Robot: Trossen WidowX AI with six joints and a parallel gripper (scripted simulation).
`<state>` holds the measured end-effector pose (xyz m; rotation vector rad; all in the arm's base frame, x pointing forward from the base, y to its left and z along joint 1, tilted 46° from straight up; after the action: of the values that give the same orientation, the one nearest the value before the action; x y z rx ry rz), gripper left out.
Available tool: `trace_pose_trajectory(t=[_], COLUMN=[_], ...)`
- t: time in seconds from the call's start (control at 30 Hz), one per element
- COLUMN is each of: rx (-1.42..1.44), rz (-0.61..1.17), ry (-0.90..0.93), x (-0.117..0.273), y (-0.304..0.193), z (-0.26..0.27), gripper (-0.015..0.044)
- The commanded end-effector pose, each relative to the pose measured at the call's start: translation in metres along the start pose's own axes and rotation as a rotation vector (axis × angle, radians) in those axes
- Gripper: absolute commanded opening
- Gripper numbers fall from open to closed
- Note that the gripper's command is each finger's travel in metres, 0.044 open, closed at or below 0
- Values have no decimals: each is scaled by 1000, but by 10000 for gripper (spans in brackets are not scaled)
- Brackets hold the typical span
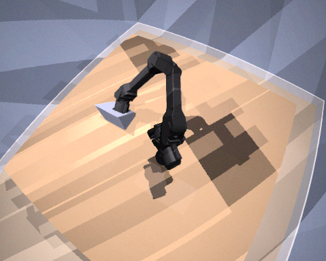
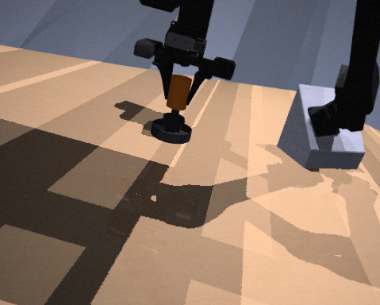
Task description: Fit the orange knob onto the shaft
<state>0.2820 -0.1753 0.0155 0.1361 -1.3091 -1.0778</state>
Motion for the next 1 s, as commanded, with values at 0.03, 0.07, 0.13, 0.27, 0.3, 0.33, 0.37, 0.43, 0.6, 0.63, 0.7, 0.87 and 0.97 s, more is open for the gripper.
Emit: trace_pose_trajectory(t=[0.03, 0.07, 0.13, 0.27, 0.3, 0.33, 0.37, 0.43, 0.6, 0.63, 0.7, 0.87, 0.97], rx=[44, 44, 44, 44, 44, 44, 44, 44, 44, 44, 44, 44, 44], rz=[0, 0, 0, 0, 0, 0, 0, 0, 0, 0, 0, 0, 0], ry=[1, 1, 1, 1, 1, 1, 1, 1, 1, 1, 1, 1, 1], x=[-3, -3, -3, -3, -2, -2, -1, -1, 0, 0, -1, -2, -2], y=[-2, -2, -1, 0, 0, 0, 0, 1, 1, 0, 0, -1, -1], z=[1, 1, 2, 2, 2, 2, 1, 1, 0, 0, 0, 1, 1], gripper=[0, 0, 0, 0, 0, 0, 0, 0, 0, 0, 0, 0, 0])
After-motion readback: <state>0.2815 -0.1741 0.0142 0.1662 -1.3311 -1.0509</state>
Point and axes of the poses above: the point midway between the two fingers, 35 mm back from their tips, its own x axis back along the fingers, its own z axis across the jaws, y = z × x, the point moved 8 cm from there along x, back along the fingers, and after that the axes turned 3 degrees about x, right-handed, at the moved point
